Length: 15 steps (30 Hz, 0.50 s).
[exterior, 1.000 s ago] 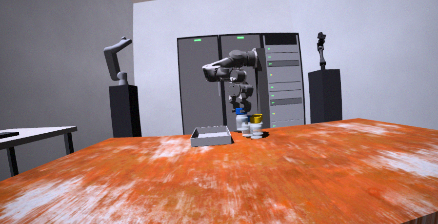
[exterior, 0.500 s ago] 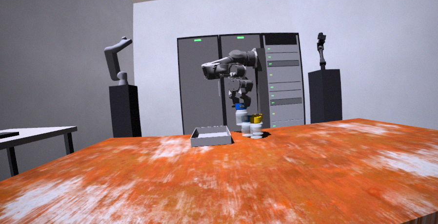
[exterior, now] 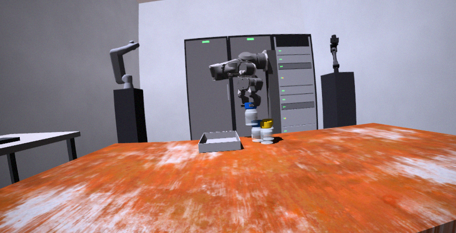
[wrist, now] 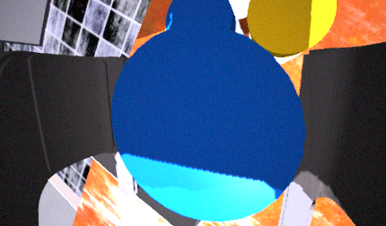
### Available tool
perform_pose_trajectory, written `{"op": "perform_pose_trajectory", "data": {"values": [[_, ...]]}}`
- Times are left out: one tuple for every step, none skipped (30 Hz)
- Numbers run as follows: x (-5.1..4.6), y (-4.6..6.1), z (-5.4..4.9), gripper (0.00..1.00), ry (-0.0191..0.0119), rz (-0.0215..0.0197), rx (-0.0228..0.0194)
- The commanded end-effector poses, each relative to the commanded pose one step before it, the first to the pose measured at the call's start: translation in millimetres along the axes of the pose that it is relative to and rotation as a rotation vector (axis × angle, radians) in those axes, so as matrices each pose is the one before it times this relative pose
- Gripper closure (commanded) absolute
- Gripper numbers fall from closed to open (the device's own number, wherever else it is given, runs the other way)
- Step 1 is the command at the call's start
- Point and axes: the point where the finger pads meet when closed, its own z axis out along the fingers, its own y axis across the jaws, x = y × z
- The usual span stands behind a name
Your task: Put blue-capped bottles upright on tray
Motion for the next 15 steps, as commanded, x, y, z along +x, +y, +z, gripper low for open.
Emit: {"op": "perform_pose_trajectory", "data": {"values": [[-0.743,0.38,-5.62,1.0,-0.00093,0.00429,-0.0015],[0.018,-0.2,-2.07,1.0,0.00017,0.00039,0.0008],[0.019,-0.2,-2.07,1.0,0.00017,0.00039,0.0008],[0.019,-0.2,-2.07,1.0,0.00017,0.00039,0.0008],[0.019,-0.2,-2.07,1.0,0.00017,0.00039,0.0008],[0.019,-0.2,-2.07,1.0,0.00017,0.00039,0.0008],[0.02,-0.21,-2.07,1.0,0.00017,0.00039,0.0008],[0.02,-0.21,-2.07,1.0,0.00017,0.00039,0.0008],[0.0,0.0,0.0,1.0,0.0,0.0,0.0],[0.0,0.0,0.0,1.0,0.0,0.0,0.0],[0.0,0.0,0.0,1.0,0.0,0.0,0.0],[0.0,0.0,0.0,1.0,0.0,0.0,0.0],[0.0,0.0,0.0,1.0,0.0,0.0,0.0],[0.0,0.0,0.0,1.0,0.0,0.0,0.0],[0.0,0.0,0.0,1.0,0.0,0.0,0.0]]}}
